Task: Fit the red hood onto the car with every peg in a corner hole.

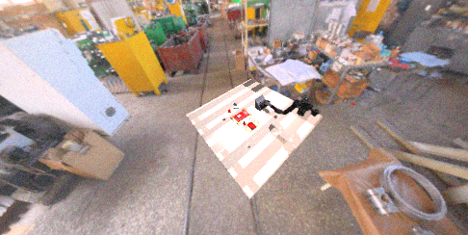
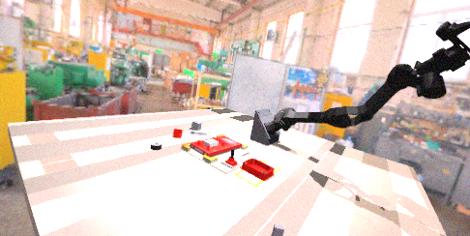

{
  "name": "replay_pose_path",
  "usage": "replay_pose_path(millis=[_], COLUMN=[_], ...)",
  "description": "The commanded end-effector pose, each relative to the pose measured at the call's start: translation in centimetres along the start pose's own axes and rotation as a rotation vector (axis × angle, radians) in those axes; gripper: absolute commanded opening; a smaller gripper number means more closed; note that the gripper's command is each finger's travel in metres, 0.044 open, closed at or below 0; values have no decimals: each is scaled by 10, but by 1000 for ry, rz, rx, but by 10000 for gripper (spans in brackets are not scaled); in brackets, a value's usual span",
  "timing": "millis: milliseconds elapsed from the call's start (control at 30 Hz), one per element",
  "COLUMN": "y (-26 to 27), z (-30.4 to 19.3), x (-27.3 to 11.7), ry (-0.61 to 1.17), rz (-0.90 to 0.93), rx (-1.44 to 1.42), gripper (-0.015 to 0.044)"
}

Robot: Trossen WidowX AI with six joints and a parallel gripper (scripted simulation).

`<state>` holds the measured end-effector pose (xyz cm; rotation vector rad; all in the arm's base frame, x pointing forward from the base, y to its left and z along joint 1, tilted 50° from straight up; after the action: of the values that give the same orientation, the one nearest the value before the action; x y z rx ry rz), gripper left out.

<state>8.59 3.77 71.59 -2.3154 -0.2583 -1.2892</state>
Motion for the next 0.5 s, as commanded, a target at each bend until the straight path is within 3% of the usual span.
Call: replay_pose_path(millis=[0,467], y=[0,60], z=[-1,-100], x=[0,-33], ry=[3,257], rz=[0,-5], rx=[5,626], gripper=[440,440])
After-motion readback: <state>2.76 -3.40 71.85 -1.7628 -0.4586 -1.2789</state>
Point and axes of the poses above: the point midway between the two fingers, 35 mm back from their tips, its own x axis out along the fingers, its own y axis across the jaws, z = x × y, the point moved 6 cm from there along -x, back along the fingers, and after that the axes turned 12 degrees about x, right-handed, at the moved point
